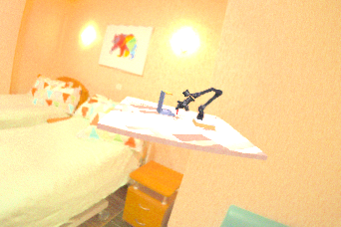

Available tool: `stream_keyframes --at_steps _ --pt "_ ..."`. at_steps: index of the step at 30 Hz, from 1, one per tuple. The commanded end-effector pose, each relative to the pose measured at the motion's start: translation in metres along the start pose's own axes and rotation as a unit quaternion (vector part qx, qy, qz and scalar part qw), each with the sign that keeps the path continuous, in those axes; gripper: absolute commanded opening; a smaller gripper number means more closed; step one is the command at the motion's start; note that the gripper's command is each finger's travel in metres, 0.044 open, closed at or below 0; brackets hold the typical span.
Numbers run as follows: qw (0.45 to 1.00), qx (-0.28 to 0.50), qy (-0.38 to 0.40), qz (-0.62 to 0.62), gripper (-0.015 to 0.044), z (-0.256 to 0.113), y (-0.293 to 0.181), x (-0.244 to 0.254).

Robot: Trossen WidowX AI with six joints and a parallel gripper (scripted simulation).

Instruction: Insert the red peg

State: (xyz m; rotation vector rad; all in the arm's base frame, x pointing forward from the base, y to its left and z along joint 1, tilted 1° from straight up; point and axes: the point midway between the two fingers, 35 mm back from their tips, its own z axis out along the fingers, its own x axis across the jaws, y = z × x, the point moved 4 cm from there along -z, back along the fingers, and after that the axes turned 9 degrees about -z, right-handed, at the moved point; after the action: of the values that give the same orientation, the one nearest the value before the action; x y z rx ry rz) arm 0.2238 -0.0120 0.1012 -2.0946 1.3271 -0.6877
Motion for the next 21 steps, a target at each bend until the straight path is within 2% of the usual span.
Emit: stream_keyframes --at_steps 1,21 --pt "1.000 0.001 0.003 0.001 0.0000 -0.003 -0.003 0.000" --pt "1.000 -0.007 0.004 -0.001 0.0000 0.000 -0.009 0.032"
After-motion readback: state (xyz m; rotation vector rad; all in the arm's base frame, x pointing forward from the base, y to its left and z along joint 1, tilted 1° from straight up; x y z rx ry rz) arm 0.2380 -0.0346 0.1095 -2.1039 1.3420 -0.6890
